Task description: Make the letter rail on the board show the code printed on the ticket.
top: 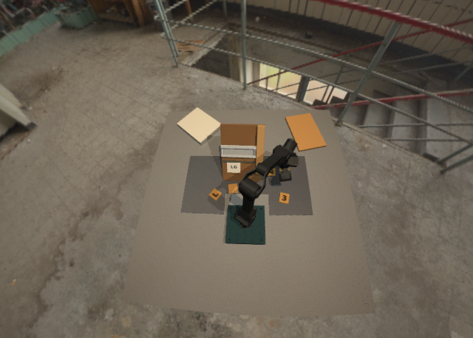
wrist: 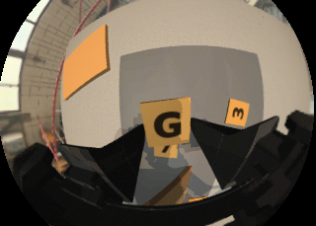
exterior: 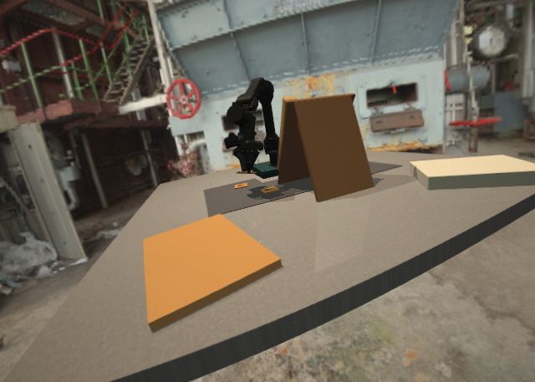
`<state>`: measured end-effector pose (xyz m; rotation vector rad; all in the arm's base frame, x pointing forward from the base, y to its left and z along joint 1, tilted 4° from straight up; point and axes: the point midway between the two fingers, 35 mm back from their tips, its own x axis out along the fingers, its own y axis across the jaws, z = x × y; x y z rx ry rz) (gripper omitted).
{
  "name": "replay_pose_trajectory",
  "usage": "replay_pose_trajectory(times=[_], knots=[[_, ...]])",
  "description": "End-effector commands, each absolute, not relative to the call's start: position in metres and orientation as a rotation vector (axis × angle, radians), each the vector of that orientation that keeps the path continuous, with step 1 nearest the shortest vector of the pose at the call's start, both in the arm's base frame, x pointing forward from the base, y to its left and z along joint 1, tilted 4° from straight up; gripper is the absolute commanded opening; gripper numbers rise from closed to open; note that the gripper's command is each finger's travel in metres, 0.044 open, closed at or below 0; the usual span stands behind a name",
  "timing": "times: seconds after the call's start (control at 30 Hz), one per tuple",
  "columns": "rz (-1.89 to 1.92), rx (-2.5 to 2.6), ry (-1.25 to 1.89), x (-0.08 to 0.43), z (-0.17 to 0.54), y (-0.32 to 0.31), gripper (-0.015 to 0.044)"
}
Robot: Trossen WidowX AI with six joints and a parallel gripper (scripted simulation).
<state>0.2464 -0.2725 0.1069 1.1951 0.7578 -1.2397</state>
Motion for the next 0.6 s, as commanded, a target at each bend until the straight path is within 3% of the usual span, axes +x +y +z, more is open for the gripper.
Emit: replay_pose_trajectory(times=[0.0, 0.57], knots=[[-1.225, 1.155, 0.666, 0.258, 0.128, -0.275, 0.0], [-1.136, 1.045, 0.366, 0.295, 0.204, -0.27, 0.0]])
